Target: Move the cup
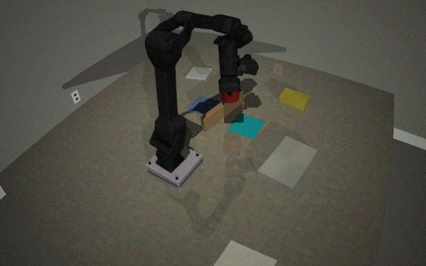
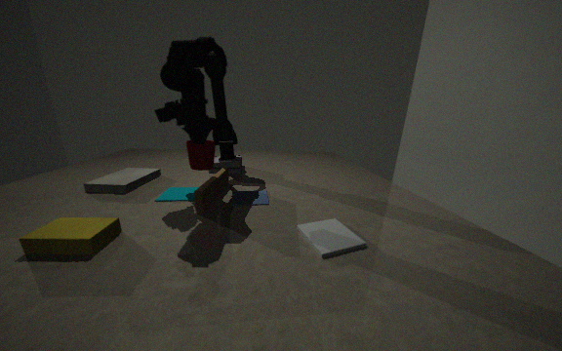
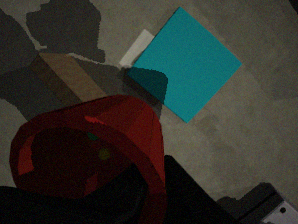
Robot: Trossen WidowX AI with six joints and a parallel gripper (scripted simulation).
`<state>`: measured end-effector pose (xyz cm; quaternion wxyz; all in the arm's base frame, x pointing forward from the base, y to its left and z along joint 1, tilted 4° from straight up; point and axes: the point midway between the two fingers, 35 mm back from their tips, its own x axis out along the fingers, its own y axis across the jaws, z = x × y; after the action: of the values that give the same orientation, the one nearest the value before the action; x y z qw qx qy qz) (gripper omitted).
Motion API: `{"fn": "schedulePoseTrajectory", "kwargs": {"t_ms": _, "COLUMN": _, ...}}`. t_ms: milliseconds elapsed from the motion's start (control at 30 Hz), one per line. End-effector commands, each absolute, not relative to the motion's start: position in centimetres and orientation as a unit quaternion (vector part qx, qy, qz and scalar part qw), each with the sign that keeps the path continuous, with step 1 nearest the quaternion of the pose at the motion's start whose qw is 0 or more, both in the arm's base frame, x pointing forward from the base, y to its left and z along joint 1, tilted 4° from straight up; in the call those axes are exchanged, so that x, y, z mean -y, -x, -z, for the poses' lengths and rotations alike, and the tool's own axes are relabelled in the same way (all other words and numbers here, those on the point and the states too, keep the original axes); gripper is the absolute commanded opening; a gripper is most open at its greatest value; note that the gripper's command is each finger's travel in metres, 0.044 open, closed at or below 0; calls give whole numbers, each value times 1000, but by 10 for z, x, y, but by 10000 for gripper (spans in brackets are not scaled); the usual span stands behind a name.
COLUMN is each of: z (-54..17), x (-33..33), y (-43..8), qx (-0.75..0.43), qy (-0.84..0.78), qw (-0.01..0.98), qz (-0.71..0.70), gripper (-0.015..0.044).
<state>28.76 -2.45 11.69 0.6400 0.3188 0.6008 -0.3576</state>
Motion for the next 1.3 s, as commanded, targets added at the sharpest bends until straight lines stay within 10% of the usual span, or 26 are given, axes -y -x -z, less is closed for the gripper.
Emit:
{"fn": "schedulePoseTrajectory", "kwargs": {"t_ms": 0, "z": -118, "x": 33, "y": -286, "qx": -601, "qy": -316, "qw": 641, "qz": 358, "gripper": 0}}
{"fn": "schedulePoseTrajectory", "kwargs": {"t_ms": 1267, "z": -119, "x": 96, "y": -275, "qx": -601, "qy": -314, "qw": 641, "qz": 360, "gripper": 0}}
